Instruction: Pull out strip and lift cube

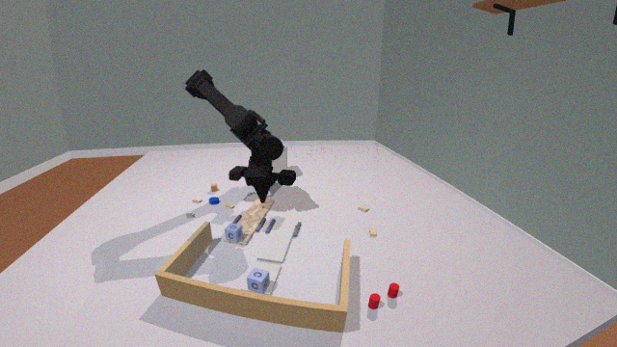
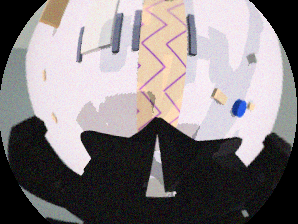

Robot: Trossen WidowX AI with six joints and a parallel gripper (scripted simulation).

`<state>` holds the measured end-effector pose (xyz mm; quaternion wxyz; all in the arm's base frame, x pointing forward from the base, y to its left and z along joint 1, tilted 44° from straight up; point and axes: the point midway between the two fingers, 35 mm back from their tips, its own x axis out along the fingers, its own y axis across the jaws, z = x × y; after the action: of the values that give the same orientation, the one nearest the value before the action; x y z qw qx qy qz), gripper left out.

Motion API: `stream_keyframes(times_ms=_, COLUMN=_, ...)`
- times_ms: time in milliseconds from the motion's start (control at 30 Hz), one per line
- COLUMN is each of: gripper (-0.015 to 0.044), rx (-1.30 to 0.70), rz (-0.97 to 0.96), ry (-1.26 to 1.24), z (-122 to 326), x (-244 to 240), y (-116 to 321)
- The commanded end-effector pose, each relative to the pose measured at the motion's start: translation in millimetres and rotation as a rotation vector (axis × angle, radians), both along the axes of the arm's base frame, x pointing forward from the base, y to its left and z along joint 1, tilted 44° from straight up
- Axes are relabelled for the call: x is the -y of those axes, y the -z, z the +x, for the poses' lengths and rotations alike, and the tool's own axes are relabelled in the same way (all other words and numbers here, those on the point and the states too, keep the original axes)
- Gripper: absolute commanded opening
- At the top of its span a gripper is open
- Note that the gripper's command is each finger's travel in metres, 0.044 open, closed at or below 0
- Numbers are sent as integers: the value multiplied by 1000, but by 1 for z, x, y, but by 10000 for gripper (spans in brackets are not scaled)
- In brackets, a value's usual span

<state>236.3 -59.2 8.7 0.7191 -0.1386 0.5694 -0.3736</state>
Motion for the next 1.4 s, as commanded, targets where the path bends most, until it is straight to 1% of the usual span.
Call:
stream_keyframes(times_ms=0, gripper=0, rx=-24, rz=3, ry=14, z=-12, x=2, y=6)
stream_keyframes(times_ms=567, gripper=0, rx=-25, rz=3, ry=14, z=-35, x=-4, y=13)
stream_keyframes(times_ms=1367, gripper=0, rx=-25, rz=3, ry=14, z=-35, x=-4, y=13)
